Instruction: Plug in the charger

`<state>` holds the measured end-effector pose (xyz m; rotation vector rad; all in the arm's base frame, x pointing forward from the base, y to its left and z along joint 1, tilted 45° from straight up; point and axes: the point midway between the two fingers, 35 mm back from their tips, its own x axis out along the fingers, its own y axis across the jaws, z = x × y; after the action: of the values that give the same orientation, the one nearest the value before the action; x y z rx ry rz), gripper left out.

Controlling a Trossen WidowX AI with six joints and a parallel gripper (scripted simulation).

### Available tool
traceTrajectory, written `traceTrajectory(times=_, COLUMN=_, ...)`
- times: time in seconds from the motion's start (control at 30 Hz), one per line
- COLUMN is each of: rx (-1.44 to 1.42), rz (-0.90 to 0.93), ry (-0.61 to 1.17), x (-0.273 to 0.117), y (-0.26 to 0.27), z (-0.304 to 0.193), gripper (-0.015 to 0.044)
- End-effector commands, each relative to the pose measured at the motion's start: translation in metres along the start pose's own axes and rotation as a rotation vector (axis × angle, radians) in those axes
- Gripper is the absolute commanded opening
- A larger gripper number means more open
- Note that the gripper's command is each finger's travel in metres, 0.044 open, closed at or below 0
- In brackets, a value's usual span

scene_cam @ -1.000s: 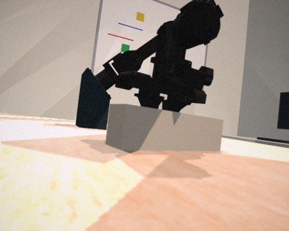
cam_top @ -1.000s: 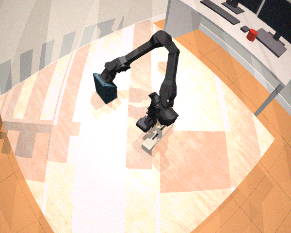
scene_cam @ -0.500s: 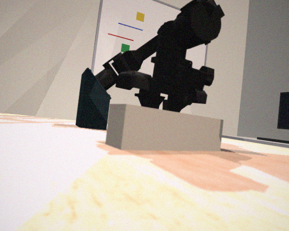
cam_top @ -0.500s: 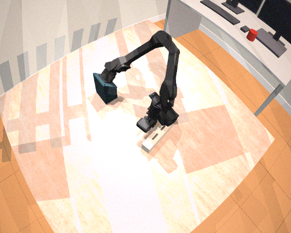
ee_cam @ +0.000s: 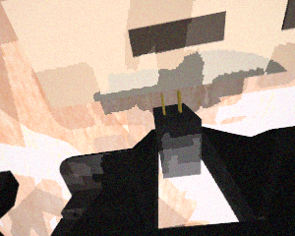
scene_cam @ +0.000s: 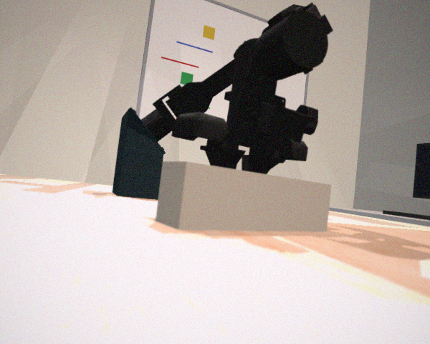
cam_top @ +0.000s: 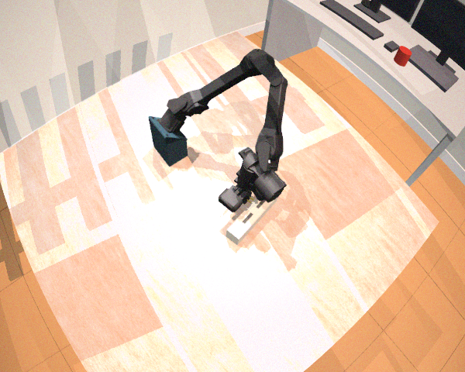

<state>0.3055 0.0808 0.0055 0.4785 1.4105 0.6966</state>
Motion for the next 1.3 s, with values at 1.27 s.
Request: traceTrajectory(times=1.27, rx=0.004, rz=0.003, ry=-0.002, x=-0.0008, y=0.0005, z=0.0053, gripper=0.0)
